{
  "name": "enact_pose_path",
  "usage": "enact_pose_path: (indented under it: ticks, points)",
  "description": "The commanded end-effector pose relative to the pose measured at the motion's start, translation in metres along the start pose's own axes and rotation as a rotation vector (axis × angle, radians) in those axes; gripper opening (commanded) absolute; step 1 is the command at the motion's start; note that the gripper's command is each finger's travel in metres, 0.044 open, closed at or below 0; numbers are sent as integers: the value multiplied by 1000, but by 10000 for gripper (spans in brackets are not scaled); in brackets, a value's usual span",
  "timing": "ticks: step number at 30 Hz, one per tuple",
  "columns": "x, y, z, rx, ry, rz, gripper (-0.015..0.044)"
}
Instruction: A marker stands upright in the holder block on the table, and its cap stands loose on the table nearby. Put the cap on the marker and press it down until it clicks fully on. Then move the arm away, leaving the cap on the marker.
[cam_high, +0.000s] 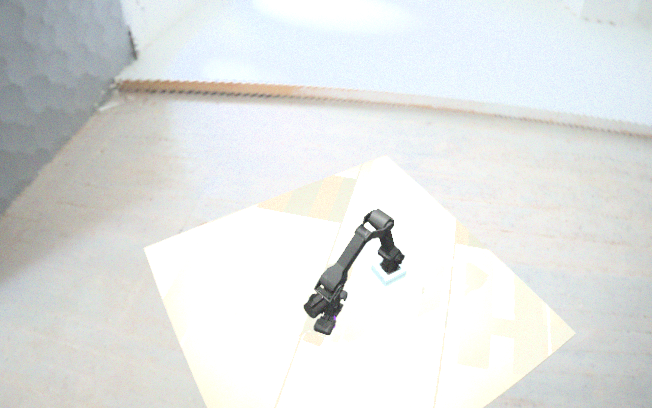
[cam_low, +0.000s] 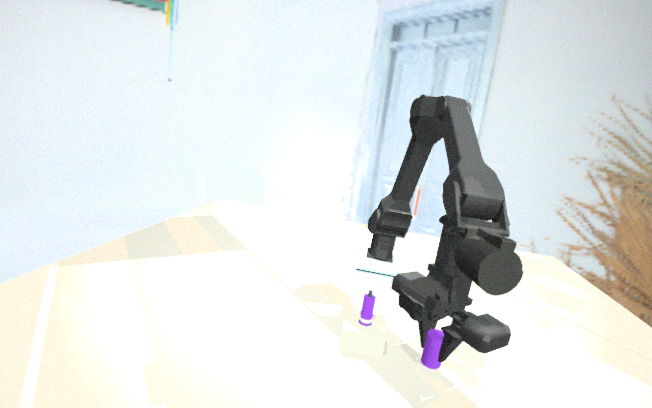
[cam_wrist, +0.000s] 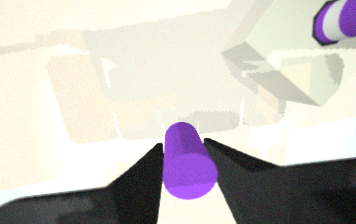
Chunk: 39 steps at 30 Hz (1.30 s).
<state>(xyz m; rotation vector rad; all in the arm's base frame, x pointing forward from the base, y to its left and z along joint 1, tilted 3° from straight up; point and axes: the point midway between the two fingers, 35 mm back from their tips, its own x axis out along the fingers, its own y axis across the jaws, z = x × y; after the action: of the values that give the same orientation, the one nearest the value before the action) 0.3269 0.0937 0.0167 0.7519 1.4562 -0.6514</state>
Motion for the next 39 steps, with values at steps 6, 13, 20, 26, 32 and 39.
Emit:
enact_pose_path:
  ticks: [6, 13, 20, 26, 32, 39]
  points:
    - [1, 0, -1, 4, 4, -1, 72]
    - [-16, 1, 0, 4, 4, 0, 0]
    - [-39, 2, 1, 4, 3, 0, 0]
    - [-58, 0, 0, 4, 3, -1, 0]
    - [-61, -1, 2, 4, 3, -1, 0]
    - [-72, -16, 22, 4, 1, -2, 0]
